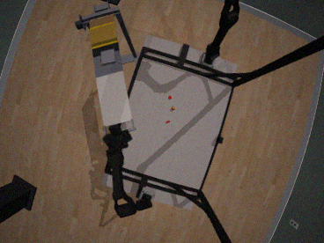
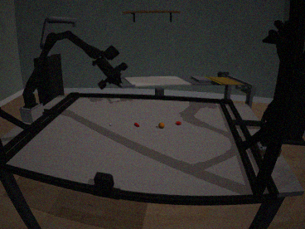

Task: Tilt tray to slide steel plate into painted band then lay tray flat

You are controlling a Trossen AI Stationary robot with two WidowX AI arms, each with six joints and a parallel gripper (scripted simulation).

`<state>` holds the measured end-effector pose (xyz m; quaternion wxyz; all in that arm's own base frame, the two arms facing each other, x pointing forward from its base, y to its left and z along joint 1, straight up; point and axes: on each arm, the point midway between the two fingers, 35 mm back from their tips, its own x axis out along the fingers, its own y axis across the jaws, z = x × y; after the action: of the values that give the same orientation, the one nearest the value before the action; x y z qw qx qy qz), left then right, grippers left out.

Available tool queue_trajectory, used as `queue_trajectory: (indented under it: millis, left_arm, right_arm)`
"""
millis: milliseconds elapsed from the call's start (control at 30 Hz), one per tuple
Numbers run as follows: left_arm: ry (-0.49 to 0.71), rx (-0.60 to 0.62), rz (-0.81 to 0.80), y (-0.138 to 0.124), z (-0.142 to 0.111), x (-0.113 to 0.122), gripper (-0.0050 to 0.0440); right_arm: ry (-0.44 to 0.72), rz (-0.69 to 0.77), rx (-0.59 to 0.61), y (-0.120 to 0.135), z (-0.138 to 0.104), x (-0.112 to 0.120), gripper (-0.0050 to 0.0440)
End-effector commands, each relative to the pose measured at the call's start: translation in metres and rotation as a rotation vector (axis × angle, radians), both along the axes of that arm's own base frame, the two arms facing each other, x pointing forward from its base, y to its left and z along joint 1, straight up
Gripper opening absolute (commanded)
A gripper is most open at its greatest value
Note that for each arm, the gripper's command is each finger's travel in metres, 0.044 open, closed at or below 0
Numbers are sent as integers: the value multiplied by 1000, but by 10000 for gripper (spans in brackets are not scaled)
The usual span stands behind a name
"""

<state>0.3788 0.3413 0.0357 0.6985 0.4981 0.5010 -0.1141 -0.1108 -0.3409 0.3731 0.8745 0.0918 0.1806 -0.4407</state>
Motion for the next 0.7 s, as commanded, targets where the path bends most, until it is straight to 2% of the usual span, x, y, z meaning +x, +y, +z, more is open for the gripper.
queue_trajectory:
  millis: [0,667]
  left_arm:
    - [-21,17,2,1,16,0,0]
    - [-24,20,2,2,24,1,0]
  right_arm:
    - [0,3,-2,0,0,0,440]
    - [0,3,-2,0,0,0,440]
